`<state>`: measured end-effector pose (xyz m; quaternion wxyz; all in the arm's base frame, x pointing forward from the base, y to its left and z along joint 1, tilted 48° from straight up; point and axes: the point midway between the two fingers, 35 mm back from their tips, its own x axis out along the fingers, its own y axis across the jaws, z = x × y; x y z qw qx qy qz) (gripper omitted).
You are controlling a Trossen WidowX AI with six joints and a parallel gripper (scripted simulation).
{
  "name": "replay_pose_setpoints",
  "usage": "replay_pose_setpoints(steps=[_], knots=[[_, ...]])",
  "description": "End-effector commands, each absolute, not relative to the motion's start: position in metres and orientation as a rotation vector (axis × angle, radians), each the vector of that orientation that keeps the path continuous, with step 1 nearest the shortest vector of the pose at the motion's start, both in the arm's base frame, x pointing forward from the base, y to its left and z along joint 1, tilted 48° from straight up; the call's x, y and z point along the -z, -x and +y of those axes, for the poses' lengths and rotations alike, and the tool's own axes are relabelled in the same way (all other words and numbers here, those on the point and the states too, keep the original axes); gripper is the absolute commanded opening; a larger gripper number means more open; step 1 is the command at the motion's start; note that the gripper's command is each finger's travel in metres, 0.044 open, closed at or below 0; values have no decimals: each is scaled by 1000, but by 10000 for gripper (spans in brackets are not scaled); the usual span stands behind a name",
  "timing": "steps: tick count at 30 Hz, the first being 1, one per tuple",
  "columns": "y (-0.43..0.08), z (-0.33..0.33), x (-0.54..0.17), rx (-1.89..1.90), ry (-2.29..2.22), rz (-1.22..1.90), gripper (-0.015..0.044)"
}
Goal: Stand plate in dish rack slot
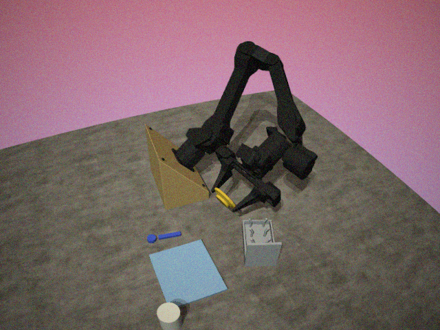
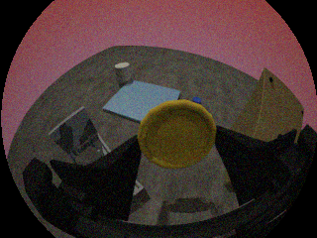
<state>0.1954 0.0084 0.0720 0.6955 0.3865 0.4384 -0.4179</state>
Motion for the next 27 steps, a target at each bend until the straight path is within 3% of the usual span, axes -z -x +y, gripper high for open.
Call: replay_pose_setpoints(steps=[1,27], knots=[[-198,9,-74,897,-836,901,0],[-210,35,-92,614,-756,444,0]])
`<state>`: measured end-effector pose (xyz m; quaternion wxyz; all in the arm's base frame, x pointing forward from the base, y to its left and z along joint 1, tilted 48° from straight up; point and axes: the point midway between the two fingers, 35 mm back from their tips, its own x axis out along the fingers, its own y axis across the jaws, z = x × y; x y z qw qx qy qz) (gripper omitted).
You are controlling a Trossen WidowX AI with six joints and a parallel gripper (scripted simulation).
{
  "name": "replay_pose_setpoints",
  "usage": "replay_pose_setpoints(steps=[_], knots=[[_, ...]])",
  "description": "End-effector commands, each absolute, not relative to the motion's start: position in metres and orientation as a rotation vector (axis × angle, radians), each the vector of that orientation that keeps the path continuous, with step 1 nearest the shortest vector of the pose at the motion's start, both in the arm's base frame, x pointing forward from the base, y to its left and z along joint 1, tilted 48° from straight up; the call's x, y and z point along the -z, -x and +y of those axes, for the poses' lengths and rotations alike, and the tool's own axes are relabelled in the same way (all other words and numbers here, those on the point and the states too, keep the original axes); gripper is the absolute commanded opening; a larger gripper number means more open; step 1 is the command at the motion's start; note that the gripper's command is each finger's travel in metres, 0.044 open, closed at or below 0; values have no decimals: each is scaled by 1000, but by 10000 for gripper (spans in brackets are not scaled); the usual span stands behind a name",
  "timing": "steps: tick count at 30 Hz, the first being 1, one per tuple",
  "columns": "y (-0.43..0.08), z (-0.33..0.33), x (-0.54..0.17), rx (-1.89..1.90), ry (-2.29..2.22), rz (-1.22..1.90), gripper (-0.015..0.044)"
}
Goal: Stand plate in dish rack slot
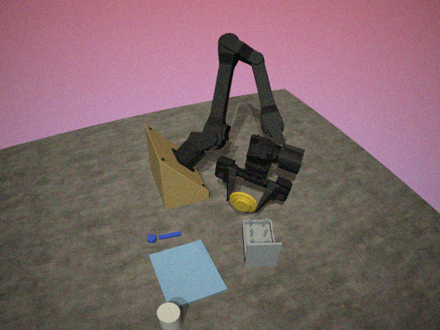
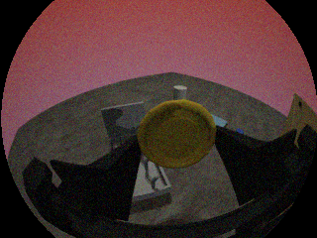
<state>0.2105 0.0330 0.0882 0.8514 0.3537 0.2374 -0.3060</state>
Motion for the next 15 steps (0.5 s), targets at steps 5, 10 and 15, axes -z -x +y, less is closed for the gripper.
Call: replay_pose_setpoints(steps=[5,10,15], knots=[[-209,40,-98,558,-769,360,0],[-207,46,-104,504,-789,279,0],[-203,50,-109,451,-818,200,0]])
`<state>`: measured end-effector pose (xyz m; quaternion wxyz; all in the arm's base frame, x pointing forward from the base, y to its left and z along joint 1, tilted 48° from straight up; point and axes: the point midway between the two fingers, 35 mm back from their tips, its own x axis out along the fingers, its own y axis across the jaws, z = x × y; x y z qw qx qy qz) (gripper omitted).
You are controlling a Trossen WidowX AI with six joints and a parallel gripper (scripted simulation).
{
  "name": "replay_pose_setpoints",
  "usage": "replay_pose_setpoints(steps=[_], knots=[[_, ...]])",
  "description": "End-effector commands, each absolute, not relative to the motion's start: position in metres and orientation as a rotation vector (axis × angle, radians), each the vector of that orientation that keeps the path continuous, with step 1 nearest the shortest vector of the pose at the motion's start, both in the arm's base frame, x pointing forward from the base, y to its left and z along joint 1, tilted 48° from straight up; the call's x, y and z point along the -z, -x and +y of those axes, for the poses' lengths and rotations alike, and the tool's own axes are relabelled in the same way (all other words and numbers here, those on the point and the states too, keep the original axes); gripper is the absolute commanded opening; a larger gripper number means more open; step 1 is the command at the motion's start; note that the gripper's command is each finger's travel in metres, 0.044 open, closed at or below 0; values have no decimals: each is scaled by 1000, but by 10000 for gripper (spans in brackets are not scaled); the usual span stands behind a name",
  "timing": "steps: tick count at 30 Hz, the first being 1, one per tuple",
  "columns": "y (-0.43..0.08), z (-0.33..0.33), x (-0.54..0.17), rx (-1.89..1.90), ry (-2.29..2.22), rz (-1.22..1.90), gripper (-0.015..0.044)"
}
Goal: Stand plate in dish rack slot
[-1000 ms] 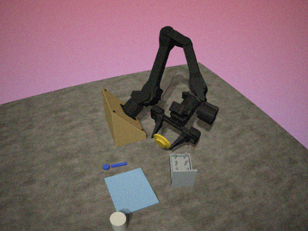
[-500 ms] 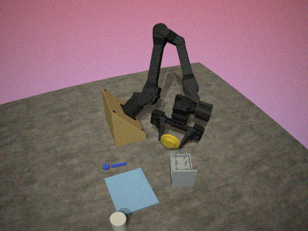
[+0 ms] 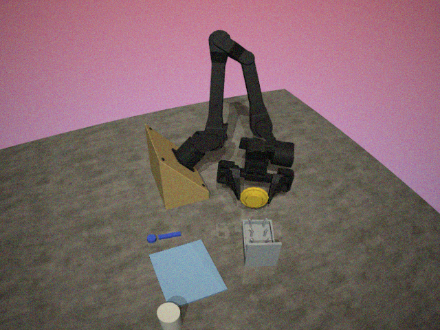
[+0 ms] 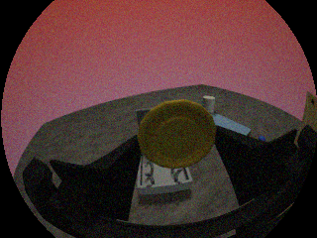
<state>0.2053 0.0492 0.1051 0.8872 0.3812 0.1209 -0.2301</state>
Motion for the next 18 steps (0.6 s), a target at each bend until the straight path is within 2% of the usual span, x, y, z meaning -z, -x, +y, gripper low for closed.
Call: replay_pose_setpoints(steps=[1,18], knots=[[-202,51,-110,440,-824,185,0],[-201,57,-111,405,-848,134,0]])
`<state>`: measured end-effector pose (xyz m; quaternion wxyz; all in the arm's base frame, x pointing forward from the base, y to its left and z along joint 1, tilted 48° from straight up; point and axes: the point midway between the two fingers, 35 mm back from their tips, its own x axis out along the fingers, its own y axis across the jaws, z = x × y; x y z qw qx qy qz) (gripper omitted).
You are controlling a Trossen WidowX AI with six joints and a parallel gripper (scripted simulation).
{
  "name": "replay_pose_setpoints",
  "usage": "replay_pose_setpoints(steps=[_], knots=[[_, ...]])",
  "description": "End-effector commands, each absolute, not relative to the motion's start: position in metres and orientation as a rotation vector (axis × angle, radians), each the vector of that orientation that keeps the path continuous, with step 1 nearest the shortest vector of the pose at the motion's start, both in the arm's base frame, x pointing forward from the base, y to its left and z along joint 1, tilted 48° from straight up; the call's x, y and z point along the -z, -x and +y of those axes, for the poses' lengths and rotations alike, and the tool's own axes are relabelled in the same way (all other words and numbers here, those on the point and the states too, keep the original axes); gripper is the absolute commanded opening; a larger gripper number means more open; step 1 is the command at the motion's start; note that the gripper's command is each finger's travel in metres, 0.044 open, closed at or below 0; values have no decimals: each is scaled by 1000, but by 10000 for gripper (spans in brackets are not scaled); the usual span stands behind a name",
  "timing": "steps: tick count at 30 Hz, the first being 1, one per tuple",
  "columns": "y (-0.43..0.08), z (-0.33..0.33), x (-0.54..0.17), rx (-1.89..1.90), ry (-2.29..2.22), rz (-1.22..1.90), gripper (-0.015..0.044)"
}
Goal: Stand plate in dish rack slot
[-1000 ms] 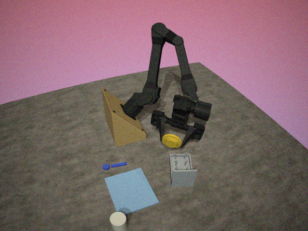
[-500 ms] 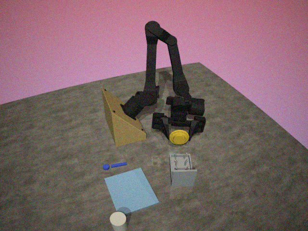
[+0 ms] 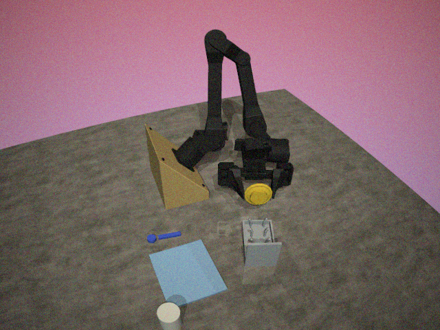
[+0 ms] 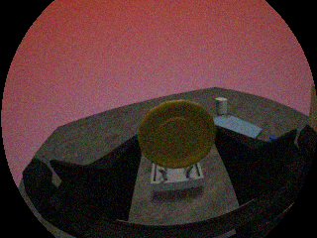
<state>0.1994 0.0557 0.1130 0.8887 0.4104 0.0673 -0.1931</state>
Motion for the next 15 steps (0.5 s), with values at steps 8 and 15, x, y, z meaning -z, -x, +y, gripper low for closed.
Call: replay_pose_setpoints(steps=[8,15], knots=[[-208,65,-102,405,-846,138,0],[-216,71,-94,402,-855,135,0]])
